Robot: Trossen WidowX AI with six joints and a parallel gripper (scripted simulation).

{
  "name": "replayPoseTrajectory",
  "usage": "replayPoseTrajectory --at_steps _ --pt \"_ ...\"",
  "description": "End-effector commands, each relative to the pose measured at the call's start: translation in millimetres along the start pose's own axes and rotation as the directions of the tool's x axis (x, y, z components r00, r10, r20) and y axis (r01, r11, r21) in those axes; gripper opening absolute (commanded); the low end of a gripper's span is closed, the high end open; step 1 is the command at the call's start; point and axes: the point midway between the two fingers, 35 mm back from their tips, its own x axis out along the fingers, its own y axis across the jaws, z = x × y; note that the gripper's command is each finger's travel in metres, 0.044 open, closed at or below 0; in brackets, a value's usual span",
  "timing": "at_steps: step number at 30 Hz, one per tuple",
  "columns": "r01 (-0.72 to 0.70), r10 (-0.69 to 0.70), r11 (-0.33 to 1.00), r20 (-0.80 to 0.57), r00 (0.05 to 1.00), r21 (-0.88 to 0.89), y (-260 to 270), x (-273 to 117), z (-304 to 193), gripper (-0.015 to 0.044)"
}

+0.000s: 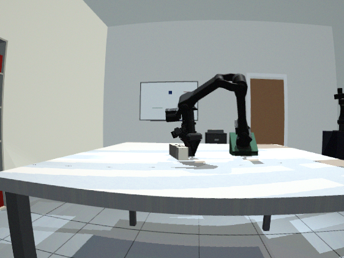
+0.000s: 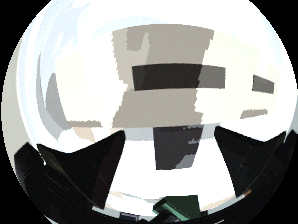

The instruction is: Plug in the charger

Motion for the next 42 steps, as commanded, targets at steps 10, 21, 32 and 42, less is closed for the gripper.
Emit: replayPoseTrajectory --at_steps 10,21,32,42 --pt "-0.005 0.005 1.0 0.011 1.0 -0.013 0 1 -5 0.044" --pt "-0.005 0.005 1.0 0.013 1.0 -0.014 0 1 -12 0.044" --pt "-0.004 0.004 1.0 0.012 1.0 -0.013 -1 2 -26 0.044" --pt "-0.004 0.004 1.0 0.012 1.0 -0.013 -1 3 -38 0.044"
